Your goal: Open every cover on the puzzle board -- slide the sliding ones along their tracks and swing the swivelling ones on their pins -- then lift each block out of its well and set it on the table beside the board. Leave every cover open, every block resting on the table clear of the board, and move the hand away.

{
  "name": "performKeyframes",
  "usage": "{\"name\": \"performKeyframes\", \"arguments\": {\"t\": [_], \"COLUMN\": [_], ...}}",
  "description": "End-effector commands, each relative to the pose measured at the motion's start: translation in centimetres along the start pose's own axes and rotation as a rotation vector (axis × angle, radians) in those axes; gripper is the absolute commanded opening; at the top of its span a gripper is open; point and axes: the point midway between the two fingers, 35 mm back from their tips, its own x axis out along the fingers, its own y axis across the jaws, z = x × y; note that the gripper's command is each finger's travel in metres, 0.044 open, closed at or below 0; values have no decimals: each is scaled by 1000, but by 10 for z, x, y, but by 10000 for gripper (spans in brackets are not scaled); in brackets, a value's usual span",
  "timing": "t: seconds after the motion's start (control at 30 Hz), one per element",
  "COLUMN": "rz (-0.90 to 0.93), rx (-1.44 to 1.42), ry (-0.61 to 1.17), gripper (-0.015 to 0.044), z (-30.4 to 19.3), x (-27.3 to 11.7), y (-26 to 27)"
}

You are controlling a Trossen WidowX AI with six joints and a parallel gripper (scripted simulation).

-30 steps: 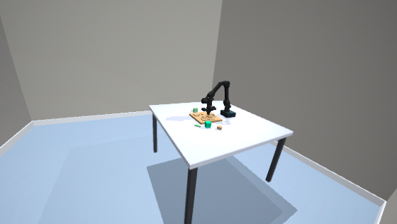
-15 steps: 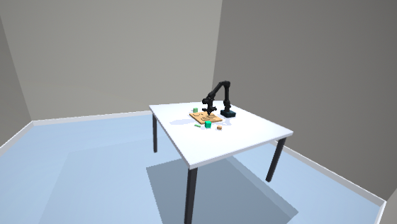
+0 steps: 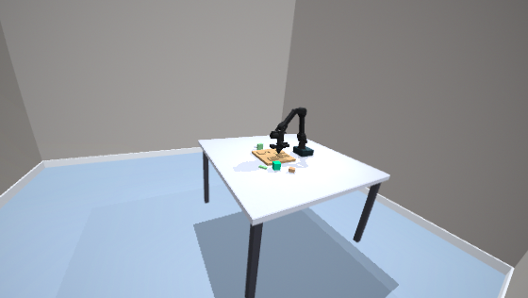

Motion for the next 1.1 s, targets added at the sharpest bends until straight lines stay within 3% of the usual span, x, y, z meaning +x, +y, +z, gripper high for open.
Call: {"name": "performKeyframes", "arguments": {"t": [0.0,1.07], "rz": [-1,-1], "rx": [0,0], "ry": [-9,-9], "gripper": [0,0], "z": [4,8], "x": [-5,-46], "y": [0,0]}}
